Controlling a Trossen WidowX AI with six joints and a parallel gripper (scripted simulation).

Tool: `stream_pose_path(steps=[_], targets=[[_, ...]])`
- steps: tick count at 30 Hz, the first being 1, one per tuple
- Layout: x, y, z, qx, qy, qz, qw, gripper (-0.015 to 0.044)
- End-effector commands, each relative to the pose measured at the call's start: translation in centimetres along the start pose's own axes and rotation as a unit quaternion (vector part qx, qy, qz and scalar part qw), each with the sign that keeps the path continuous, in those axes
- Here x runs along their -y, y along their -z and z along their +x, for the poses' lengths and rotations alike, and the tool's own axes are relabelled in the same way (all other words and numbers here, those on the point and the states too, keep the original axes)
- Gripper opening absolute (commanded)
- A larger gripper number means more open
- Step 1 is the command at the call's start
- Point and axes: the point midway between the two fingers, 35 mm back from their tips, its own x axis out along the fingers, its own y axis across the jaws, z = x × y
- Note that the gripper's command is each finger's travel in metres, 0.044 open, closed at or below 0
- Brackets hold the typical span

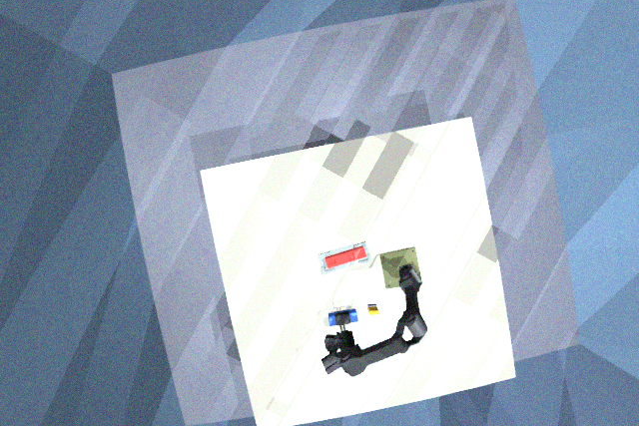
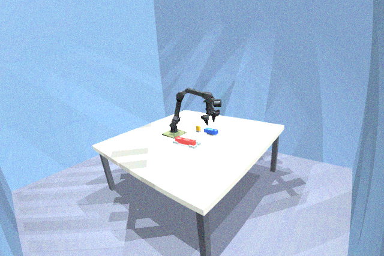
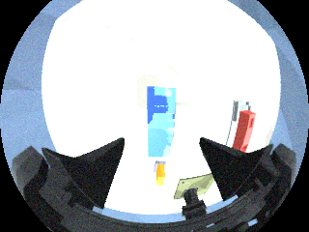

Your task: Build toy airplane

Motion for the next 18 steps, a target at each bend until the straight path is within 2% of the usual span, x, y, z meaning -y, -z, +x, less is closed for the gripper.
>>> stream_pose_path(steps=[1, 18], targets=[[-0.1, 0.3, 1.8, -0.005, 0.005, 0.002, 1.0, 0.044], [-0.1, 0.3, 4.6, -0.005, 0.005, 0.002, 1.0, 0.044]])
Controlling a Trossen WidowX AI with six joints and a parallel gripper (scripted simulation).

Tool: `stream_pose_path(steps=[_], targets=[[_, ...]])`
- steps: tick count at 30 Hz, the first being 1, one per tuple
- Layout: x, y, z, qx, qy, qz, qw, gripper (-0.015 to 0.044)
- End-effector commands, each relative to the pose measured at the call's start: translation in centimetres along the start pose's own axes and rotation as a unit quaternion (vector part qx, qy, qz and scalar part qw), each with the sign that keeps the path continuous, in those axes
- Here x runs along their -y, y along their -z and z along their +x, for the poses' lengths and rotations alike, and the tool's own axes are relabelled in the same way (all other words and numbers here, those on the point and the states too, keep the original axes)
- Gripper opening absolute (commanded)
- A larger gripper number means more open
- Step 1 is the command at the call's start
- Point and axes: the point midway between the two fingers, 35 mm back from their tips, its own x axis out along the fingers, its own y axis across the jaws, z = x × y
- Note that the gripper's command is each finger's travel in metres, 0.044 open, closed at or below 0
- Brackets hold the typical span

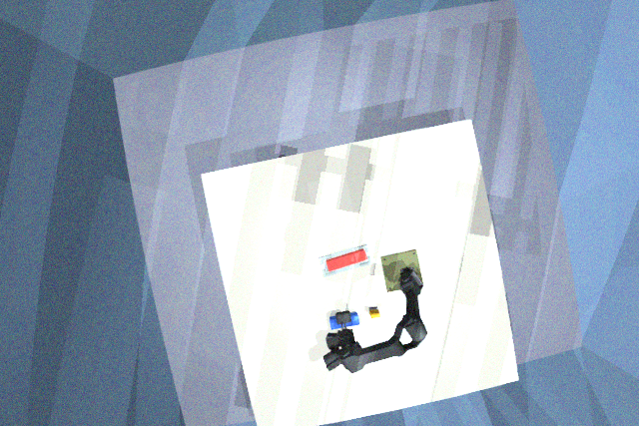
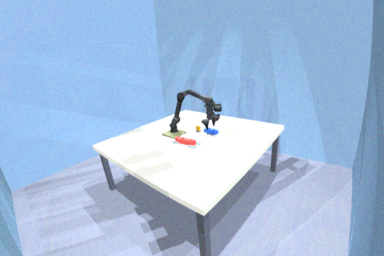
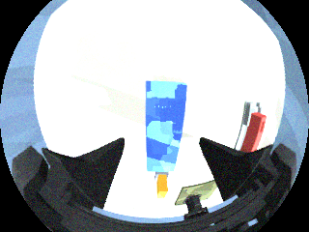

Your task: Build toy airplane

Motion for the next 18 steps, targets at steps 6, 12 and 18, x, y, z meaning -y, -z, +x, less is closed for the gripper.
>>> stream_pose_path(steps=[6, 12, 18], targets=[[0.1, 0.0, 1.6, 0.0, 0.003, 0.003, 1.0, 0.044], [0.1, 0.0, 2.6, 0.0, 0.003, 0.003, 1.0, 0.044], [0.1, 0.1, 3.5, 0.0, 0.003, 0.003, 1.0, 0.044]])
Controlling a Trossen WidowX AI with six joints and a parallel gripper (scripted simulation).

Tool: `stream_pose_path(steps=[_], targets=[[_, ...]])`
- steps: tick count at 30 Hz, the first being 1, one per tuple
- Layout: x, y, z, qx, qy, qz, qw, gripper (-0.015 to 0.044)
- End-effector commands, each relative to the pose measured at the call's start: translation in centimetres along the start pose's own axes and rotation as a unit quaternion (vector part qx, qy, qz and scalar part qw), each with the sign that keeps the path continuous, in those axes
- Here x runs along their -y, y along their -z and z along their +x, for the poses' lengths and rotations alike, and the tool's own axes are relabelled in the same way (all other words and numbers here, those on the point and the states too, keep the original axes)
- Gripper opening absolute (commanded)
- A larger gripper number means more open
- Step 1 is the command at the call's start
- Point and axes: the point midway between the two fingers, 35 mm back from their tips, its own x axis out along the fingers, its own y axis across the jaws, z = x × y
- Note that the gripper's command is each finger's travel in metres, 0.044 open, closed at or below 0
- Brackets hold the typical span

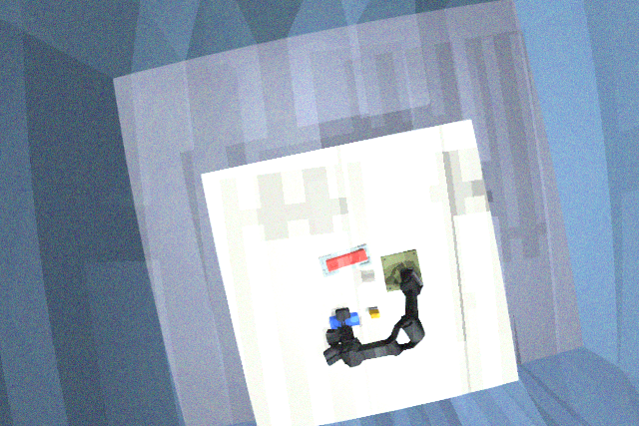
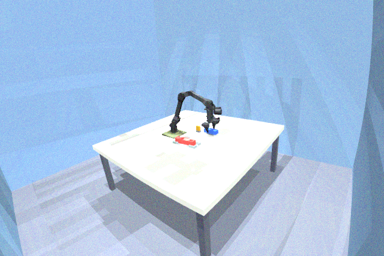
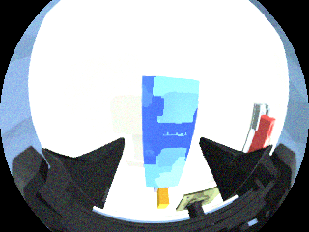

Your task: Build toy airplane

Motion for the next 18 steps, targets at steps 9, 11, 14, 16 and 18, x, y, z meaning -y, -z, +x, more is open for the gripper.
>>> stream_pose_path(steps=[9, 11, 14, 16, 18], targets=[[0.11, 0.04, 0.7, 0.0, 0.003, 0.002, 1.0, 0.0256], [0.11, 0.04, 0.7, 0.0, 0.003, 0.002, 1.0, 0.0204], [0.11, 0.04, 0.7, 0.0, 0.003, 0.002, 1.0, 0.0164], [0.11, 0.04, 0.7, 0.0, 0.003, 0.002, 1.0, 0.0151], [0.11, 0.04, 0.7, 0.0, 0.003, 0.002, 1.0, 0.0138]])
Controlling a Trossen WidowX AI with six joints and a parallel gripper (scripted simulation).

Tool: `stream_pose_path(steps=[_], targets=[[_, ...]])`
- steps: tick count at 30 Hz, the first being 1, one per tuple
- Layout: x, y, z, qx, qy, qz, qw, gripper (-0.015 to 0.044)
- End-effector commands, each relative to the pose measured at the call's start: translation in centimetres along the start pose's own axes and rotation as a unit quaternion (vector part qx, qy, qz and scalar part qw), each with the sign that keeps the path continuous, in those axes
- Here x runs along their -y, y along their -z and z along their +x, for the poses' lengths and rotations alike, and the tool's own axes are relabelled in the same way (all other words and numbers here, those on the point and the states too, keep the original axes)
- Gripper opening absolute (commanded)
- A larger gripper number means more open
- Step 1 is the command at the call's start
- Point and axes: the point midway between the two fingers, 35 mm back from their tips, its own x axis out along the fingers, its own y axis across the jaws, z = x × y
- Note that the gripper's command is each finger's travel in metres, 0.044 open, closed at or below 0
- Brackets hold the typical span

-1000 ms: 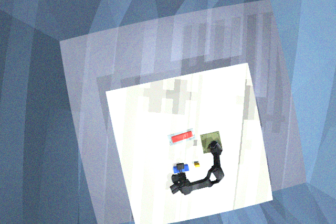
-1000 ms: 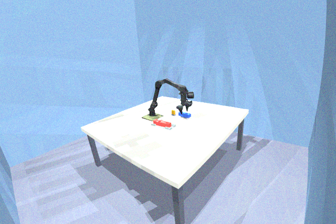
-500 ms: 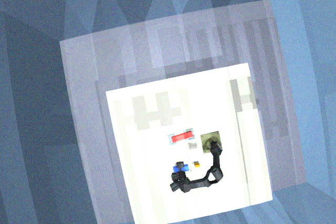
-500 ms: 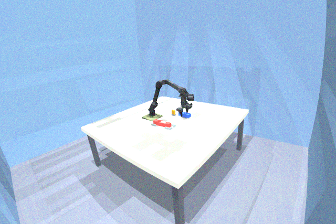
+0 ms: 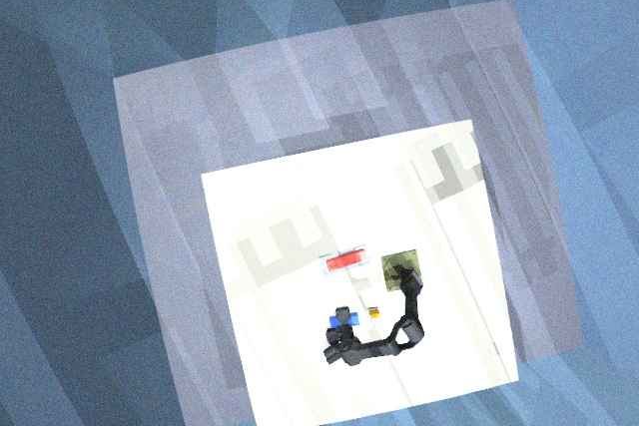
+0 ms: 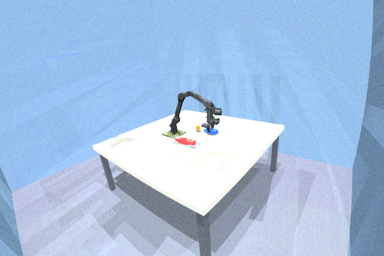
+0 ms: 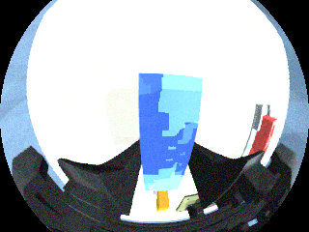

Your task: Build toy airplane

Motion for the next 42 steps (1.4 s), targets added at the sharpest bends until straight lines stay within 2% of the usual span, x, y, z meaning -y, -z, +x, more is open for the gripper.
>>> stream_pose_path(steps=[1, 5, 6, 42], targets=[[0.0, 0.0, 0.0, 0.001, 0.001, 0.002, 1.0, 0.0111], [0.0, -0.1, -0.3, 0.0, 0.002, 0.003, 1.0, 0.0006], [0.0, -0.1, -0.6, 0.0, 0.002, 0.004, 1.0, 0.0], [-0.1, -0.2, -11.9, 0.001, 0.001, 0.002, 1.0, 0.0]])
